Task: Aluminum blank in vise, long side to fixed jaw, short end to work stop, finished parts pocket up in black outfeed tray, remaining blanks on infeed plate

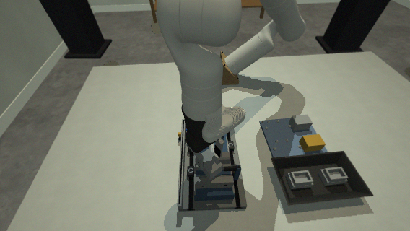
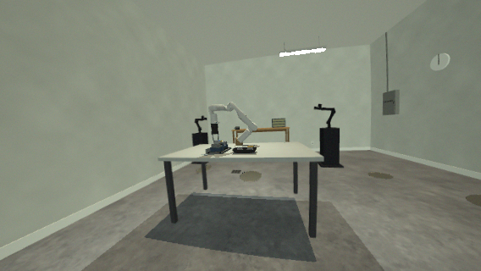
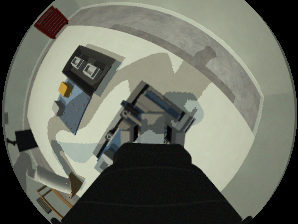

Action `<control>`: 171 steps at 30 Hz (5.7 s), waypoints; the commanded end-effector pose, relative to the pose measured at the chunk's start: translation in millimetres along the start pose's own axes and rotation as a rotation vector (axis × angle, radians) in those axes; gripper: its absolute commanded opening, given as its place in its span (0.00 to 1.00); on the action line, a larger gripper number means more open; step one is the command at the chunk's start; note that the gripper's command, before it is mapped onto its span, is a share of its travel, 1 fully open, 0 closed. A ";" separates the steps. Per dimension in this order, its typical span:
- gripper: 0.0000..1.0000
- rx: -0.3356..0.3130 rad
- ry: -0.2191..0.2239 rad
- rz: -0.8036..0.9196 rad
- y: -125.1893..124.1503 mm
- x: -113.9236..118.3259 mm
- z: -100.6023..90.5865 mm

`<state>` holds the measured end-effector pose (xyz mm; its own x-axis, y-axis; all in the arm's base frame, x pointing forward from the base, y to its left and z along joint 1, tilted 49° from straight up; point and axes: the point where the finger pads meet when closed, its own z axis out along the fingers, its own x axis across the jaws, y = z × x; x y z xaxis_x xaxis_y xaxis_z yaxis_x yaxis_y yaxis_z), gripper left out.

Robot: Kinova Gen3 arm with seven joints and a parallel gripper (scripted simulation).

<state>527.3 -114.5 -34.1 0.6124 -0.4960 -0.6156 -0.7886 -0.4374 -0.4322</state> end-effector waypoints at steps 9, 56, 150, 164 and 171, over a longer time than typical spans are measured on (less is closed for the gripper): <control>1.00 0.001 0.002 0.000 -0.1 0.4 -1.4; 1.00 0.001 0.002 0.000 -0.1 0.4 6.0; 0.00 0.001 0.002 0.000 -0.1 0.5 11.2; 0.00 0.001 0.002 0.000 -0.1 0.5 11.2; 0.00 0.001 0.002 0.000 -0.1 0.5 11.2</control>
<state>526.7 -105.2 -42.5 0.6123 -0.4963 -0.6154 -0.7887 -0.4372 -0.4322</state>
